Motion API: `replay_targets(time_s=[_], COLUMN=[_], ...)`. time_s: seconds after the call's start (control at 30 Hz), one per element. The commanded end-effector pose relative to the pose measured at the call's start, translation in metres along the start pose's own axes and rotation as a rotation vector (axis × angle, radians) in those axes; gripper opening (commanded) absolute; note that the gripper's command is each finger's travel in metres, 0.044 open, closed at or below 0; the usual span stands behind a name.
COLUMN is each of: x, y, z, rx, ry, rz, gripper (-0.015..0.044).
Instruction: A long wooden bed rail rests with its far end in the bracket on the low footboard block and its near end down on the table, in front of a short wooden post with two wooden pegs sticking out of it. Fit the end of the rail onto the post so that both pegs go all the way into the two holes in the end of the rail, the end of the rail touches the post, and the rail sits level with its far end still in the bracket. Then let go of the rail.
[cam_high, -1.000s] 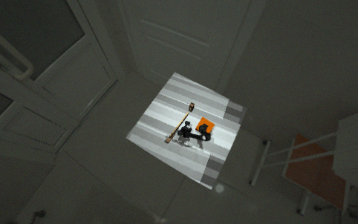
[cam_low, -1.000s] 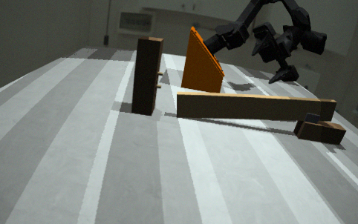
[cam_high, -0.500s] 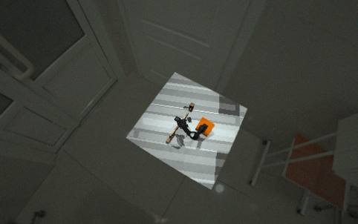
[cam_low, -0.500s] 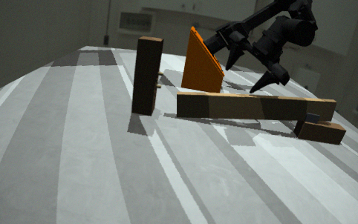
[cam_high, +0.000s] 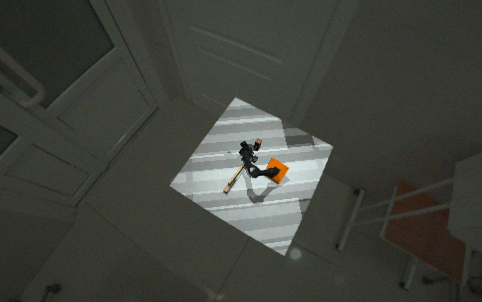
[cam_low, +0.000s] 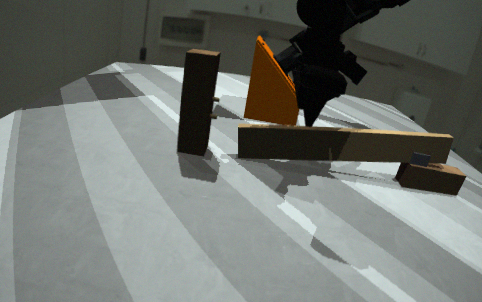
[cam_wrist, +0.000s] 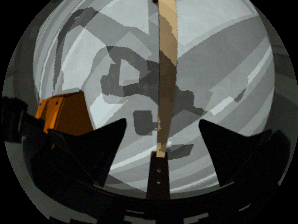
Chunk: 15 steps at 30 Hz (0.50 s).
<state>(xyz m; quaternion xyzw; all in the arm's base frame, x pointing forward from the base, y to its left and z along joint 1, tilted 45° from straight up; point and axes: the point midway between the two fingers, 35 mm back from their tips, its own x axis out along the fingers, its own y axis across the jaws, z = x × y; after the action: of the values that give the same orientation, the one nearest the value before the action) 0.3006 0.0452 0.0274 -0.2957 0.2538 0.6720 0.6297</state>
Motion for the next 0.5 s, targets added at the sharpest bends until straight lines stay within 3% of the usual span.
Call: replay_targets(time_s=[0.0, 0.47], x=[0.0, 0.023], y=[-0.003, -0.005], z=[0.0, 0.0], rx=[0.016, 0.016], ry=[-0.013, -0.011], rz=[-0.006, -0.006], gripper=[0.044, 0.044])
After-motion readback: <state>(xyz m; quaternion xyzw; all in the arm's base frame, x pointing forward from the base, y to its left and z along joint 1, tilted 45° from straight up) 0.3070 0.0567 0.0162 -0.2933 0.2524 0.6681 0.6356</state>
